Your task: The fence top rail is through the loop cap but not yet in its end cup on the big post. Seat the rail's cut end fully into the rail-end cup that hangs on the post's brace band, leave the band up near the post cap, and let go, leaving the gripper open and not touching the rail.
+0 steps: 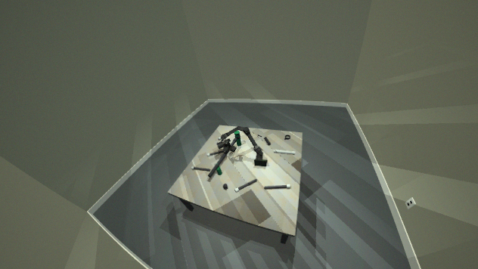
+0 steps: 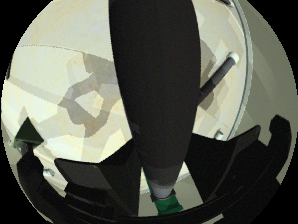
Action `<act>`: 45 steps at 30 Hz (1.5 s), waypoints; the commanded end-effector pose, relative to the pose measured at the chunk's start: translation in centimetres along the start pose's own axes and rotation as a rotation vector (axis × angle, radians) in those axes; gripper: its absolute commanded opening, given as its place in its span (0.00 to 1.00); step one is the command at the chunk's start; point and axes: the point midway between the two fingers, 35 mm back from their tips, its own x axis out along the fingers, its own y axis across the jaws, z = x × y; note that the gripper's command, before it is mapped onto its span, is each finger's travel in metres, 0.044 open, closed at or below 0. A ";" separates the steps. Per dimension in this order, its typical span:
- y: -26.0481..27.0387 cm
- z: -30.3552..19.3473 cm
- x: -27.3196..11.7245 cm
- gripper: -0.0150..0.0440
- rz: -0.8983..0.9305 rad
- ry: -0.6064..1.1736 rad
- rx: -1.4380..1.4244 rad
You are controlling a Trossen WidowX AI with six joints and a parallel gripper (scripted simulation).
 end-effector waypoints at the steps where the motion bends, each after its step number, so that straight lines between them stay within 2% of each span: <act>1: 0.0 0.0 0.0 0.25 0.000 0.000 0.000; 45: -0.2 -0.3 0.1 0.25 -0.002 0.002 -0.007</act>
